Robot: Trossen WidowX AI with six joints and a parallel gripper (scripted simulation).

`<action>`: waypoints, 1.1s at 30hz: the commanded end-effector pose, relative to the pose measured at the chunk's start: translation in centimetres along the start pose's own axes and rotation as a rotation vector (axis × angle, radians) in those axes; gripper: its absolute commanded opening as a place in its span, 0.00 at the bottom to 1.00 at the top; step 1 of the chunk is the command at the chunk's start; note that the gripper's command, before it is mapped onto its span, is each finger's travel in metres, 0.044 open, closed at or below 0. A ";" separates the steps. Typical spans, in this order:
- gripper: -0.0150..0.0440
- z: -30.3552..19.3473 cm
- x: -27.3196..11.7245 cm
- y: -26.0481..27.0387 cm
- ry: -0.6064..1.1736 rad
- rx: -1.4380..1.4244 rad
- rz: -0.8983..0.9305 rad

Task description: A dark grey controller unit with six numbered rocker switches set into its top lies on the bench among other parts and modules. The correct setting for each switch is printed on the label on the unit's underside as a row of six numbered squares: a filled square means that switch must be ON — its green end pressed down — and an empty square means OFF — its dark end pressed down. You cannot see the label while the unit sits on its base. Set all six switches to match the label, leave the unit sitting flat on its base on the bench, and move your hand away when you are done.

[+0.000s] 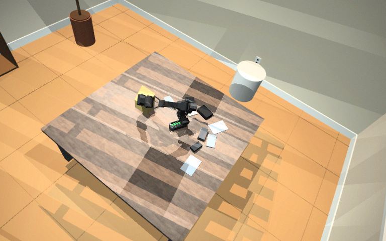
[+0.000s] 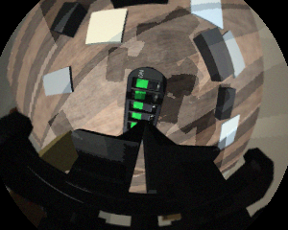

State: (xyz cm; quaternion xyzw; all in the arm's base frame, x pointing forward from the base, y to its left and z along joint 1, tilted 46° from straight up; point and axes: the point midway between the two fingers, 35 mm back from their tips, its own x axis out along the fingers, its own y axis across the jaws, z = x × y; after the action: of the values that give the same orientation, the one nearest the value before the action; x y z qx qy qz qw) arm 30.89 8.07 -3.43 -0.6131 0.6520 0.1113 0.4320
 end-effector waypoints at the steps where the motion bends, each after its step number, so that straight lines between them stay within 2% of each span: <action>1: 0.25 -0.4 0.1 0.3 0.005 -0.009 0.001; 16: 0.25 -0.4 0.2 0.2 0.005 -0.009 0.005; 26: 0.25 -0.5 2.9 -4.7 0.009 -0.006 0.193; 33: 0.25 -0.5 3.3 -5.0 0.008 -0.006 0.206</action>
State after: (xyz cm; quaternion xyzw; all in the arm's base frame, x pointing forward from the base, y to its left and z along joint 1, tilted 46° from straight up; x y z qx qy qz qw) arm 35.26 4.12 -3.44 -0.5456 0.7136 0.1473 0.4140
